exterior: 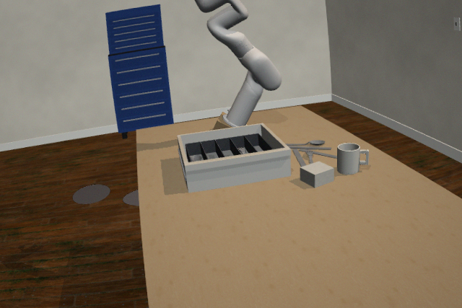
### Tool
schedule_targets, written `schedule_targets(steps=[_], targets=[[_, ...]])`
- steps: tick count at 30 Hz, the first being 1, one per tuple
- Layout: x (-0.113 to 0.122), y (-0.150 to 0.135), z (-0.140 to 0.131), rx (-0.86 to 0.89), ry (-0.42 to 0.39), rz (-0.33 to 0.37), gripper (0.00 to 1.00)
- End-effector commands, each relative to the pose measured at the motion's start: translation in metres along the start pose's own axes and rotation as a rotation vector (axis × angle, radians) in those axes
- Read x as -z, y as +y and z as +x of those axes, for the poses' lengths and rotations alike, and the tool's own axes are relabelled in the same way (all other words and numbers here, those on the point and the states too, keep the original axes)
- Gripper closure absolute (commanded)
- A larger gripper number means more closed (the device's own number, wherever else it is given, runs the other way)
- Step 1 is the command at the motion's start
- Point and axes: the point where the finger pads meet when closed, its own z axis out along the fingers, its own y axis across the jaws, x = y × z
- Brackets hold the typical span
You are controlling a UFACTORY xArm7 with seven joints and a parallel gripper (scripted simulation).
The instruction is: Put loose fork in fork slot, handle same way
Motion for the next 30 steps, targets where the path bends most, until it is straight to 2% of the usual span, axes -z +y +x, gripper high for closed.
schedule_targets(steps=[1,4,7,12,14,16,18,21,22,26,27,30], targets=[[0.0,0.001,0.0,-0.001,0.0,0.002,0.0],[0.005,-0.005,-0.005,0.011,-0.001,0.019,0.0],[0.02,-0.02,-0.021,0.048,-0.005,0.069,0.0],[0.062,-0.06,-0.072,0.185,-0.013,0.242,0.0],[0.073,-0.068,-0.085,0.185,-0.013,0.242,0.0],[0.073,-0.068,-0.085,0.185,-0.013,0.242,0.0],[0.103,-0.09,-0.125,0.273,-0.015,0.339,0.0],[0.104,-0.091,-0.127,0.273,-0.015,0.339,0.0],[0.121,-0.101,-0.153,0.324,-0.015,0.393,0.0],[0.121,-0.101,-0.153,0.324,-0.015,0.393,0.0],[0.139,-0.111,-0.181,0.38,-0.014,0.449,0.0],[0.139,-0.111,-0.181,0.38,-0.014,0.449,0.0]])
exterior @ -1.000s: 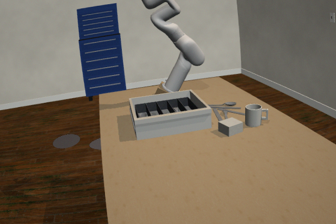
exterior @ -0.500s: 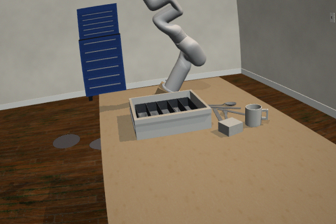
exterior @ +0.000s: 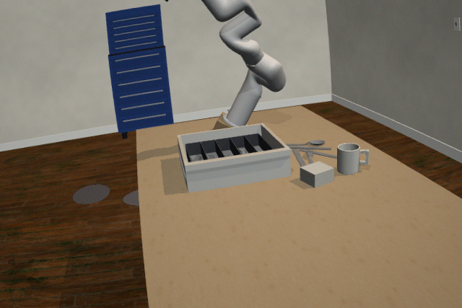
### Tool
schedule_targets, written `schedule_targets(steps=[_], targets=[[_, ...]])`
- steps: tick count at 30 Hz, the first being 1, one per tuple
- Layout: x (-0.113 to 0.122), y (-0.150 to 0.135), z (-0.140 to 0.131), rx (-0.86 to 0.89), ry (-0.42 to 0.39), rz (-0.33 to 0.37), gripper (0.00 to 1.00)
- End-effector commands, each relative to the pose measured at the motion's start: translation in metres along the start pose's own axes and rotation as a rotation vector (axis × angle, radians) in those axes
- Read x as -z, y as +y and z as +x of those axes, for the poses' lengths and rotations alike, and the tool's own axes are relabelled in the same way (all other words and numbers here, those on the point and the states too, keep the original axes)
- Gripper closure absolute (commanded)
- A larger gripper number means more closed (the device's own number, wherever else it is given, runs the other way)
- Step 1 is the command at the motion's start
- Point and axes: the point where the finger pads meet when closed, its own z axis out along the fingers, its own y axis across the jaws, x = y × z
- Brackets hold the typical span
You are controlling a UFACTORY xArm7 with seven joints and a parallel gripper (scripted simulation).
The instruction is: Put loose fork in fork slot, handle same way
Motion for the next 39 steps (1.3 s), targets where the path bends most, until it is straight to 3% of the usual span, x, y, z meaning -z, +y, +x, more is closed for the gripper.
schedule_targets(steps=[1,11,13,28,30,39], targets=[[0.008,-0.017,-0.015,0.036,0.018,0.042,0.0],[0.008,-0.017,-0.015,0.036,0.018,0.042,0.0],[0.029,-0.064,-0.067,0.165,0.018,0.158,0.0],[0.03,-0.065,-0.069,0.165,0.018,0.158,0.0],[0.051,-0.105,-0.128,0.314,0.02,0.277,0.0],[0.053,-0.11,-0.135,0.314,0.02,0.277,0.0]])
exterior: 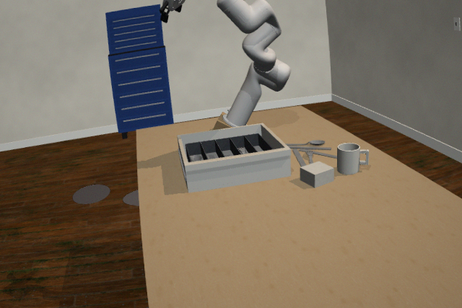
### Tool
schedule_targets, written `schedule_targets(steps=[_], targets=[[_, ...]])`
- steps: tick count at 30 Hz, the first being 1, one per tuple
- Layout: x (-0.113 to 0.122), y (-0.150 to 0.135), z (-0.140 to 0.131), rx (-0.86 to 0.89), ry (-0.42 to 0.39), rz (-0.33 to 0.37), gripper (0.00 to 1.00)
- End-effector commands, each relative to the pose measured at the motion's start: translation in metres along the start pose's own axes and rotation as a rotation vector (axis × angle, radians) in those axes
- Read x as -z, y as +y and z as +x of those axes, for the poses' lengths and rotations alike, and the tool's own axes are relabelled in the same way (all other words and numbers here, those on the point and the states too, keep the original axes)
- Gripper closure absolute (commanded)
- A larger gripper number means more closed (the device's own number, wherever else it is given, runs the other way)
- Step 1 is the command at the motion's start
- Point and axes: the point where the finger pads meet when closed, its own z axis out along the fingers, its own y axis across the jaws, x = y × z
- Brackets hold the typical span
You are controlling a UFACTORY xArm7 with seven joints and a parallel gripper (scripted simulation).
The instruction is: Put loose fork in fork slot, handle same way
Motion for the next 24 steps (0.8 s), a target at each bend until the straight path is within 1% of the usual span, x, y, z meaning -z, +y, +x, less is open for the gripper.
schedule_targets(steps=[1,5,6,7,10,21,22,23,24], targets=[[0.0,0.0,-0.001,-0.003,0.004,0.011,0.0],[0.0,0.0,-0.001,-0.003,0.004,0.011,0.0],[0.005,-0.032,-0.029,0.077,0.005,0.071,0.0],[0.009,-0.053,-0.051,0.162,0.005,0.131,0.0],[0.011,-0.062,-0.06,0.162,0.005,0.131,0.0],[0.011,-0.062,-0.06,0.162,0.005,0.131,0.0],[0.016,-0.09,-0.094,0.25,0.006,0.19,0.0],[0.019,-0.107,-0.118,0.34,0.006,0.247,0.0],[0.02,-0.108,-0.119,0.34,0.006,0.247,0.0]])
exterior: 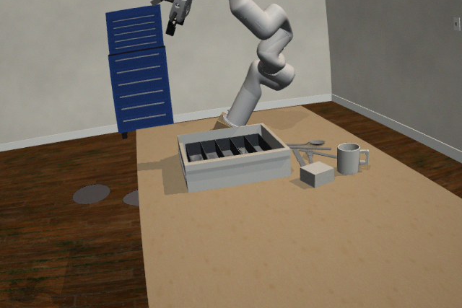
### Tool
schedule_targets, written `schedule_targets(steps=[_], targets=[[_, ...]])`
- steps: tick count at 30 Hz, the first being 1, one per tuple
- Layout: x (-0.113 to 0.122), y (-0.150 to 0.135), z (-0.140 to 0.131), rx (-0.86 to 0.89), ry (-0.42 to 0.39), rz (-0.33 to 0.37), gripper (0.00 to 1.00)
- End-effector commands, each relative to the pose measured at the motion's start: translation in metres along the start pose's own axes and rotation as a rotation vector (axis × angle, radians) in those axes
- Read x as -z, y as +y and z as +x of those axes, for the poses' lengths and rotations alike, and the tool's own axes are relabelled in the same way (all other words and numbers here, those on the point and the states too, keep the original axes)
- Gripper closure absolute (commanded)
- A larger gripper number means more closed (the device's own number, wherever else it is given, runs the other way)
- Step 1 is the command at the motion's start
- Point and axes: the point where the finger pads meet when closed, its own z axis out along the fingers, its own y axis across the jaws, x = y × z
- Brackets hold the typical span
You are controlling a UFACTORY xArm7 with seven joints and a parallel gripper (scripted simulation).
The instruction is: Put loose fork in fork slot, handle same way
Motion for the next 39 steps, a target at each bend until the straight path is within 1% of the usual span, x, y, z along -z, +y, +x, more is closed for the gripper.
schedule_targets(steps=[1,2,13,14,15,16,18,29,30,31,34,39], targets=[[0.004,-0.055,-0.049,0.166,0.005,0.106,0.0],[0.004,-0.061,-0.055,0.166,0.005,0.106,0.0],[0.004,-0.061,-0.055,0.166,0.005,0.106,0.0],[0.005,-0.089,-0.088,0.259,0.004,0.161,0.0],[0.006,-0.106,-0.112,0.354,0.002,0.215,0.0],[0.006,-0.107,-0.113,0.354,0.002,0.215,0.0],[0.006,-0.115,-0.123,0.354,0.002,0.215,0.0],[0.006,-0.115,-0.123,0.354,0.002,0.215,0.0],[0.007,-0.137,-0.16,0.45,-0.001,0.267,0.0],[0.008,-0.15,-0.187,0.545,-0.003,0.316,0.0],[0.008,-0.155,-0.197,0.545,-0.003,0.316,0.0],[0.008,-0.155,-0.197,0.545,-0.003,0.316,0.0]])
